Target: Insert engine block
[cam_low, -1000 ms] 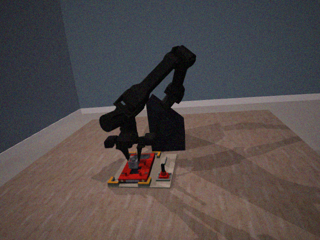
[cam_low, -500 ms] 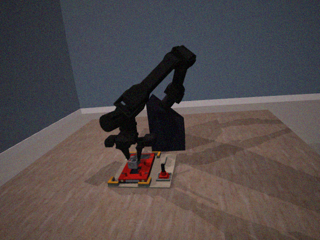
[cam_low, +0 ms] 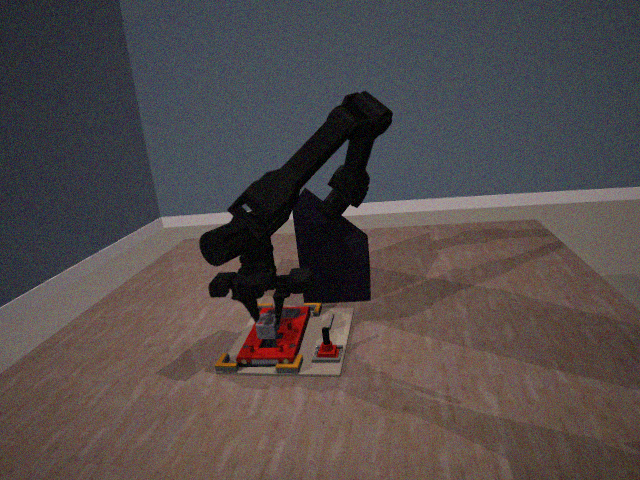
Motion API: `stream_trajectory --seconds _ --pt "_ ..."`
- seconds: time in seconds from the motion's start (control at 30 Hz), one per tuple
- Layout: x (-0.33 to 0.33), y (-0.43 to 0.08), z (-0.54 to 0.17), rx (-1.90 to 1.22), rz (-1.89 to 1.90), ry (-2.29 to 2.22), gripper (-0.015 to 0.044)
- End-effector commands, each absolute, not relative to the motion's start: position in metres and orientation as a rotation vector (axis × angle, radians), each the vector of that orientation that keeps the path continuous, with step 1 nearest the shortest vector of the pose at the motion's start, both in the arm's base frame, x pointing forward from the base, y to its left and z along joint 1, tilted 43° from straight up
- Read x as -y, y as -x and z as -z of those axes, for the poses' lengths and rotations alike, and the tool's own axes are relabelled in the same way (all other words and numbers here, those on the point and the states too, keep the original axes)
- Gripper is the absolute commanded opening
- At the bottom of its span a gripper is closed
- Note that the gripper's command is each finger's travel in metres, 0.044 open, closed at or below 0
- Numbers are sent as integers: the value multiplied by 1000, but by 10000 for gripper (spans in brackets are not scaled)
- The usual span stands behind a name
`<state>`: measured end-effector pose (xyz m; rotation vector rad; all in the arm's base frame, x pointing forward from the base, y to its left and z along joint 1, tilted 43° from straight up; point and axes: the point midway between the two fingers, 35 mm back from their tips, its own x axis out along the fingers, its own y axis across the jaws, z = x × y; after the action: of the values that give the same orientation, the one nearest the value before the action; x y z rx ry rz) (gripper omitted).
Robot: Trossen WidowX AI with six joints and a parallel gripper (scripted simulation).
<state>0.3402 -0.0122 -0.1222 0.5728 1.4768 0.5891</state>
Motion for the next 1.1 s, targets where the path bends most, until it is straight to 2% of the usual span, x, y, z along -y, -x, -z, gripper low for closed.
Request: stream_trajectory --seconds 0.0,1.07 --pt "11 -340 123 -1483 -578 -584 158" --pt "6 -340 129 -1485 -574 -589 158"
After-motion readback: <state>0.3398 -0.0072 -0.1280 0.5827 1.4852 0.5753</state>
